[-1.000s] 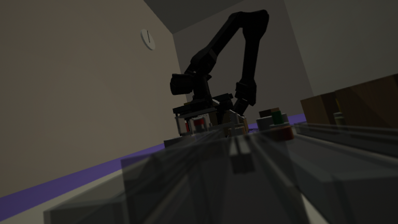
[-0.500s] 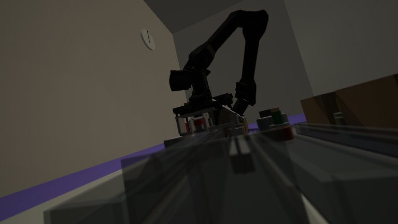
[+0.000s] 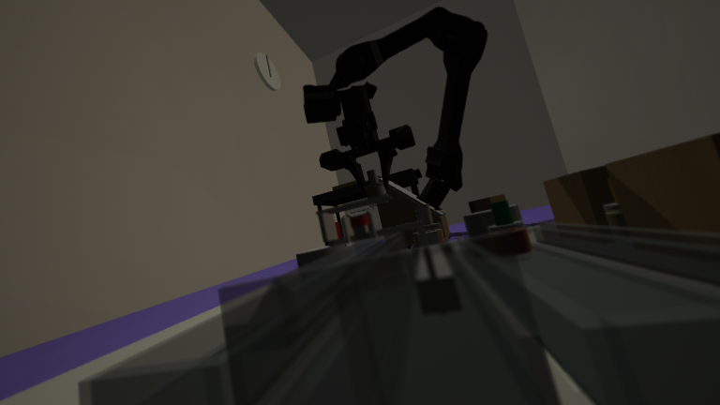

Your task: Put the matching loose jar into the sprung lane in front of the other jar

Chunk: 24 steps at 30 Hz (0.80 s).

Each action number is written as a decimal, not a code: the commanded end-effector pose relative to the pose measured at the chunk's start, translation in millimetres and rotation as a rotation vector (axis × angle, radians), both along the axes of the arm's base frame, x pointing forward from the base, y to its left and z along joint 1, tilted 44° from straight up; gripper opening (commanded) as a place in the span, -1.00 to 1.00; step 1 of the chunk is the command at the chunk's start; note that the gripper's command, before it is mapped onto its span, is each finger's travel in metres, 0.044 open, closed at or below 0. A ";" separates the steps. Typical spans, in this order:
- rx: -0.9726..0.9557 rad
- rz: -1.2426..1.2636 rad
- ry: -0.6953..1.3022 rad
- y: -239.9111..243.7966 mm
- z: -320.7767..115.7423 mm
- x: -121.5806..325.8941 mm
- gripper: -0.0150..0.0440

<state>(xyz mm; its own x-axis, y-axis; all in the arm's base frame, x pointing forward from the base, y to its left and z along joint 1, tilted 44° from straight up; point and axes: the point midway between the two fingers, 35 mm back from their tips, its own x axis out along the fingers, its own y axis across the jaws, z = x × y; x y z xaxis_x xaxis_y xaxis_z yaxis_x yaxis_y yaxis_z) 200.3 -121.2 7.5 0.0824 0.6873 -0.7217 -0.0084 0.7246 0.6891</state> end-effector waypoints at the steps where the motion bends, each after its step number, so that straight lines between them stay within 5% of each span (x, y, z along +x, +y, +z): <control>1: -0.007 0.008 -0.001 4.7 3.6 8.6 -0.49; 24: 0.001 0.044 -0.040 87.8 27.2 83.3 -0.49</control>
<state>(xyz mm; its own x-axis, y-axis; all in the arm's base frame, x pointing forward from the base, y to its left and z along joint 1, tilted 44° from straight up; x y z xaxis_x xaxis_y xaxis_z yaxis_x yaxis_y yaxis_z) 278.6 -37.8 31.4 0.0704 0.6901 -0.7203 -0.0668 0.7237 0.6868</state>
